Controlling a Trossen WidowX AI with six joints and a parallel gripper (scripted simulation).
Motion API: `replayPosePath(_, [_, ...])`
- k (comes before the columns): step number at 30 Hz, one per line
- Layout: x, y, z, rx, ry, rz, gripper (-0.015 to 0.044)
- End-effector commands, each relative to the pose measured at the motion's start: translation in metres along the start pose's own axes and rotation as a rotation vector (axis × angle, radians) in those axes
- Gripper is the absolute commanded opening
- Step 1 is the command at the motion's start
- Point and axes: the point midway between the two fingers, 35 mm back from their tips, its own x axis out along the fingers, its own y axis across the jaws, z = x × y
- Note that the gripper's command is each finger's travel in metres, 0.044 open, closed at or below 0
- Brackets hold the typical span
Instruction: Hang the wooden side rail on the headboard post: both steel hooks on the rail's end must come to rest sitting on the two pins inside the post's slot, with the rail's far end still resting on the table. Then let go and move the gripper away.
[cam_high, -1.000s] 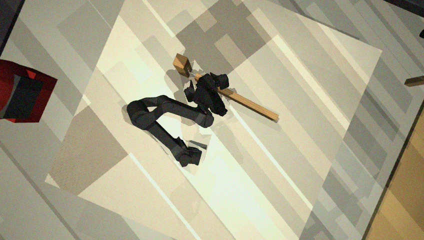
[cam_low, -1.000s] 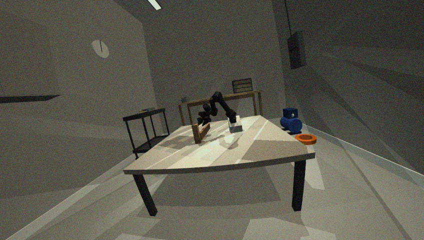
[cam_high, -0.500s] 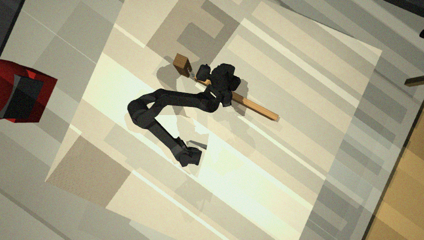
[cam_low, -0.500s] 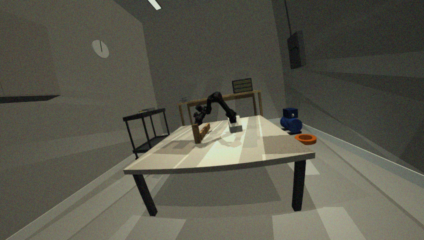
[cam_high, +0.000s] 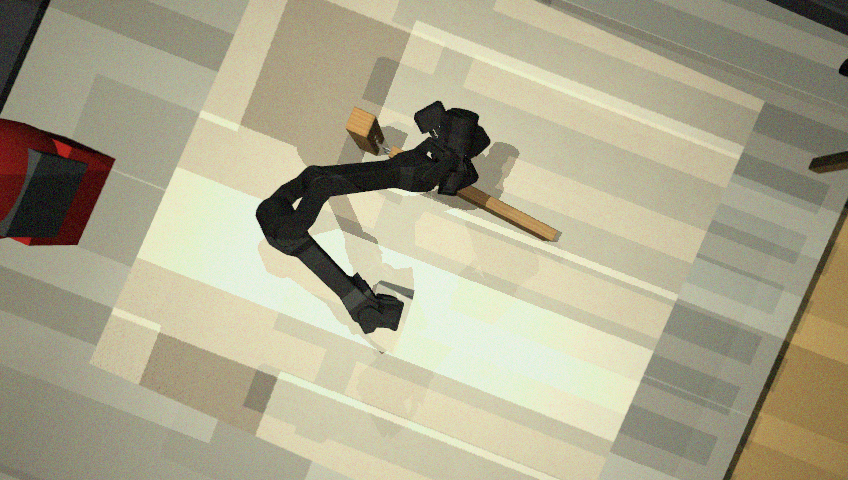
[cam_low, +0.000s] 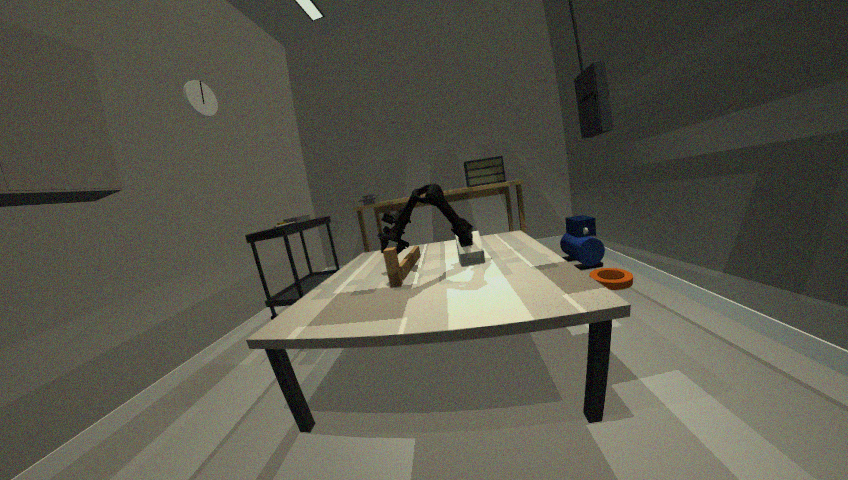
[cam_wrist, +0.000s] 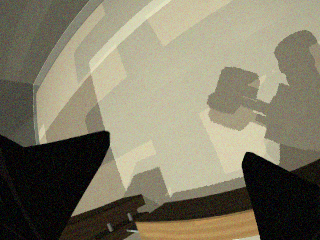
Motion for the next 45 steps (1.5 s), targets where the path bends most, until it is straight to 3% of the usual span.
replayPosePath(1, [-0.019, 0.0, -0.014, 0.588, -0.007, -0.336, 0.044])
replayPosePath(12, [-0.049, 0.005, -0.055, 0.95, -0.003, -0.606, 0.044])
replayPosePath(30, [-0.05, 0.005, -0.055, 0.953, -0.003, -0.608, 0.044])
replayPosePath(35, [-0.022, -0.011, -0.064, 0.953, -0.001, -0.608, 0.044])
replayPosePath(45, [-0.008, -0.019, -0.068, 0.953, -0.001, -0.607, 0.044])
